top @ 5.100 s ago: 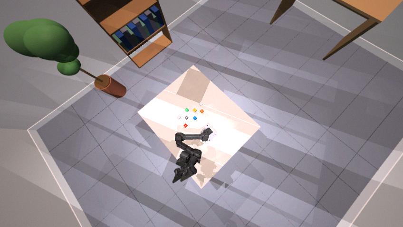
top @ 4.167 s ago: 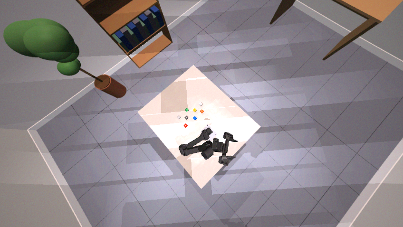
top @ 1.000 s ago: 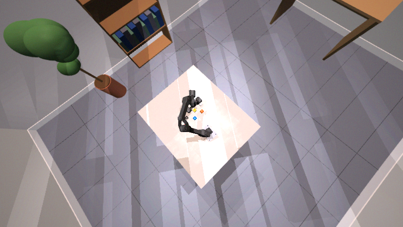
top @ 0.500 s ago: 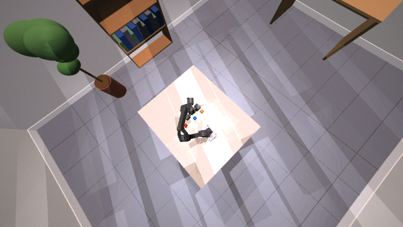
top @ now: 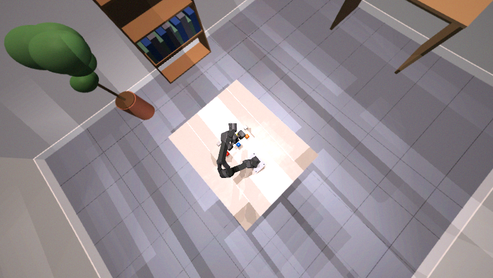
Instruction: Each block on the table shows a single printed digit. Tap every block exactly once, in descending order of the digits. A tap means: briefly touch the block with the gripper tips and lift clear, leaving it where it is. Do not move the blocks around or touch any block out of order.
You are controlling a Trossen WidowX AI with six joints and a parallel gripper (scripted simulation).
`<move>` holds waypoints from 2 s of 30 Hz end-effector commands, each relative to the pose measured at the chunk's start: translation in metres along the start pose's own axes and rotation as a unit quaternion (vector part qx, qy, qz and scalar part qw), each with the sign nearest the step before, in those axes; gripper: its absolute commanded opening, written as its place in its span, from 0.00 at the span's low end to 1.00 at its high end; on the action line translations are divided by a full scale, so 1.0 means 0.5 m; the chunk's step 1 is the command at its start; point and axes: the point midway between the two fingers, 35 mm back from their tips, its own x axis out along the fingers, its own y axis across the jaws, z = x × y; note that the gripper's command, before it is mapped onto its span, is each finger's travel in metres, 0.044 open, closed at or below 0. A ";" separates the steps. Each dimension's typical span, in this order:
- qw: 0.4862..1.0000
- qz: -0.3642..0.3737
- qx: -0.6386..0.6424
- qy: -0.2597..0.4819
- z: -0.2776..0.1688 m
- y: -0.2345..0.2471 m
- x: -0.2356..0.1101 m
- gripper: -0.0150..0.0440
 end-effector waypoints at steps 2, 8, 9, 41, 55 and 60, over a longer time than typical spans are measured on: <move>1.000 0.003 0.004 0.000 -0.002 0.003 0.001 0.93; 1.000 0.003 0.004 0.000 -0.002 0.003 0.001 0.93; 1.000 0.003 0.004 0.000 0.002 0.006 0.001 0.93; 1.000 0.005 0.003 -0.001 0.110 0.153 -0.002 0.93; 1.000 0.007 0.004 0.000 0.030 0.267 -0.002 0.93; 1.000 0.007 0.004 0.000 0.030 0.267 -0.002 0.93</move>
